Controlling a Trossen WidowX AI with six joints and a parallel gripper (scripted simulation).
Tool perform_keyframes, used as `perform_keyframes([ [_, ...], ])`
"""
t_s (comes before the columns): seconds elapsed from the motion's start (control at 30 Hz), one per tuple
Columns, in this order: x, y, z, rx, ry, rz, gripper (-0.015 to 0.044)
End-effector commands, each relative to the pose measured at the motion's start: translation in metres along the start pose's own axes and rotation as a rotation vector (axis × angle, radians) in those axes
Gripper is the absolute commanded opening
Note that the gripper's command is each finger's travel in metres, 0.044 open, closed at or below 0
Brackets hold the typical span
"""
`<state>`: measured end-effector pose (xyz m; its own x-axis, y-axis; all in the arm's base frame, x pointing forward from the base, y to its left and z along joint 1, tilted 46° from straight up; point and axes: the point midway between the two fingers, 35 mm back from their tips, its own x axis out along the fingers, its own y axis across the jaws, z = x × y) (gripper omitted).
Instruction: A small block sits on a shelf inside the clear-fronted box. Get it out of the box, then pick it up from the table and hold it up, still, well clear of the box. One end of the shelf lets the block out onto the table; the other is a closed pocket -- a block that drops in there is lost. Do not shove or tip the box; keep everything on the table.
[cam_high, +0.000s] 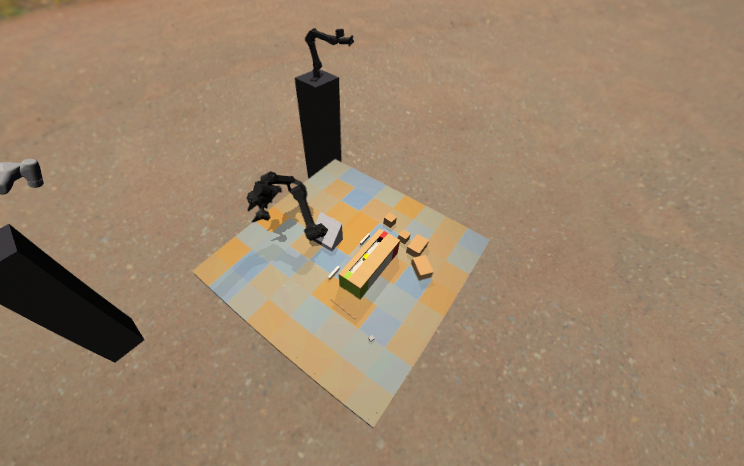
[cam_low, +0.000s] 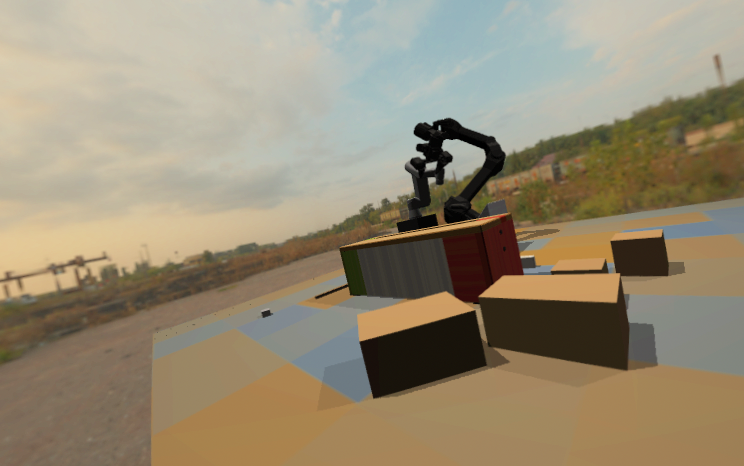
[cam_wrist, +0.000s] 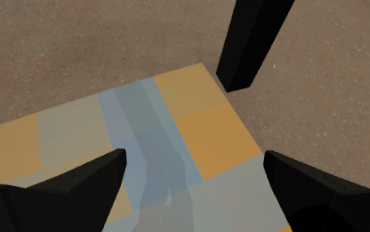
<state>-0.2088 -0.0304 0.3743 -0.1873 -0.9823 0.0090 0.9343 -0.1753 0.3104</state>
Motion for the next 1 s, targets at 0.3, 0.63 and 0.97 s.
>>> perform_keyframes([
  [0.3,0.043,0.110,-0.006,-0.020,0.187,0.210,0.0400],
  [0.63,0.048,0.250,-0.064,0.001,0.523,0.445,0.0400],
  [0.97,-0.008,0.354,-0.150,-0.102,0.840,0.535,0.0400],
])
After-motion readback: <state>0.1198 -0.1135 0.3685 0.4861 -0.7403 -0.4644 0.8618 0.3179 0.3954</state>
